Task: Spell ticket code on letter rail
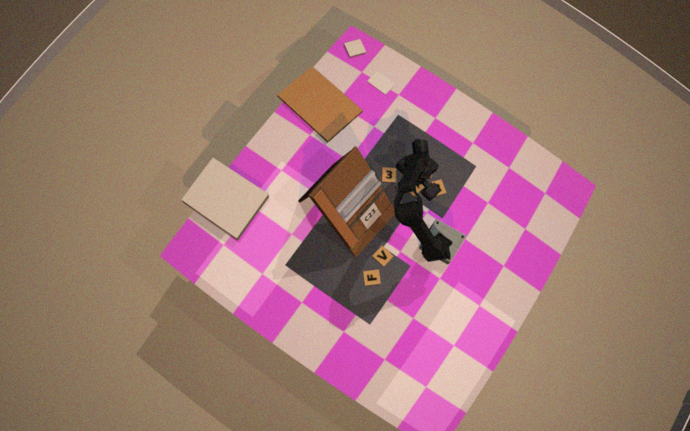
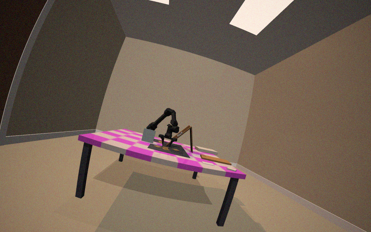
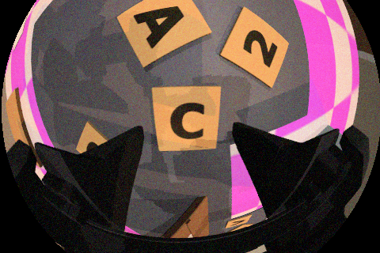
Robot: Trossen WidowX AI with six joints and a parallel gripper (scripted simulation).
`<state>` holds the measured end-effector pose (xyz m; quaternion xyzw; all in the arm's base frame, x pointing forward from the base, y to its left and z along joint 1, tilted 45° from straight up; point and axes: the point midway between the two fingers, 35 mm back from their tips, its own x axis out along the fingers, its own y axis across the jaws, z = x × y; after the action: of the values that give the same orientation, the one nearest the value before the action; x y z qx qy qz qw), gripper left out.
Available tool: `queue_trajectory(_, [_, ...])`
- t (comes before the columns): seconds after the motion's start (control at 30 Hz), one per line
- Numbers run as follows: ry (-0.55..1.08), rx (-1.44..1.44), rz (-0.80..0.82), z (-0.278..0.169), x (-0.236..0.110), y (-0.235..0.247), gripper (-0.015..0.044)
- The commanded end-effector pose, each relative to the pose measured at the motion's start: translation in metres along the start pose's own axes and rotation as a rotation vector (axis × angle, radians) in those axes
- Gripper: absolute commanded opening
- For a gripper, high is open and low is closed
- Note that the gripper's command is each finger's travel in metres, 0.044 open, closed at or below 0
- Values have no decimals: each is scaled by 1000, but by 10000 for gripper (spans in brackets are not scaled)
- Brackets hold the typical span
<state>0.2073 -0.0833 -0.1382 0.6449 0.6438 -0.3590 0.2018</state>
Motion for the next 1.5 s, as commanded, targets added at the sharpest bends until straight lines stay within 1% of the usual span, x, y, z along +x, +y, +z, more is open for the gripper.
queue_trajectory(0.0, [5,3,3,-1,2,0,340])
queue_trajectory(0.4, [5,3,3,-1,20,0,340])
queue_trajectory(1.2, [5,3,3,-1,20,0,340])
queue_trajectory(1.23, [5,3,3,-1,20,0,314])
queue_trajectory(1.47, [5,3,3,-1,20,0,267])
